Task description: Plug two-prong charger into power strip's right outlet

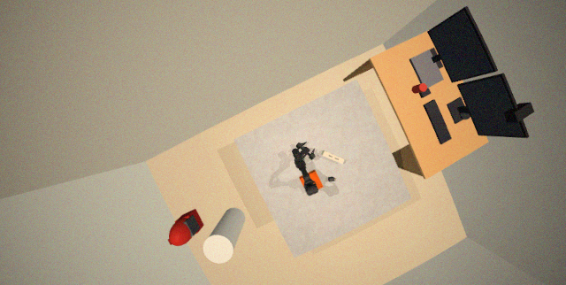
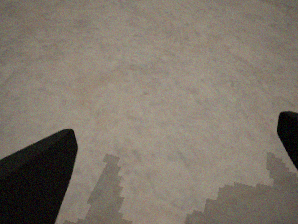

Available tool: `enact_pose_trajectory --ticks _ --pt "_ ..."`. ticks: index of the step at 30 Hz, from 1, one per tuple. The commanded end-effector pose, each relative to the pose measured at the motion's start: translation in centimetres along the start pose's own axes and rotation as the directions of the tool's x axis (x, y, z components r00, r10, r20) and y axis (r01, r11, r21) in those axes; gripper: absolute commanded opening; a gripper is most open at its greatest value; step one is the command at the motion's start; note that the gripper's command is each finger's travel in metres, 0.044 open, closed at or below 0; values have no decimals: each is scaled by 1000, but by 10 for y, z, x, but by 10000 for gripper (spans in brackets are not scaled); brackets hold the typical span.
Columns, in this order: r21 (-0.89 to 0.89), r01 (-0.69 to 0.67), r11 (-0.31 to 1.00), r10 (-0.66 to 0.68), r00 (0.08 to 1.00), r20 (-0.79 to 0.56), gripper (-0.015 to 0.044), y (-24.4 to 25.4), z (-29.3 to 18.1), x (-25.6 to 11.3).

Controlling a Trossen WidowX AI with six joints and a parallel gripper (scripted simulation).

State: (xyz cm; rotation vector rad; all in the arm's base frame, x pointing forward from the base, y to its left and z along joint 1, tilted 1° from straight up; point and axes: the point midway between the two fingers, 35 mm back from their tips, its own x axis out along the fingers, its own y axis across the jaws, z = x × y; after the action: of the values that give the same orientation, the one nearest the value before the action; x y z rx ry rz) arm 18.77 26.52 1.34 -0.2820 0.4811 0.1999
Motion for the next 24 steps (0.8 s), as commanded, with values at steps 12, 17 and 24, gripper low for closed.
enact_pose_trajectory --ticks 12,17,24 --pt "15 76 997 -74 993 -93 440 -32 18 33" --pt "21 101 995 -98 987 -124 440 -46 23 43" --pt "28 136 990 -129 977 -168 440 -66 29 56"
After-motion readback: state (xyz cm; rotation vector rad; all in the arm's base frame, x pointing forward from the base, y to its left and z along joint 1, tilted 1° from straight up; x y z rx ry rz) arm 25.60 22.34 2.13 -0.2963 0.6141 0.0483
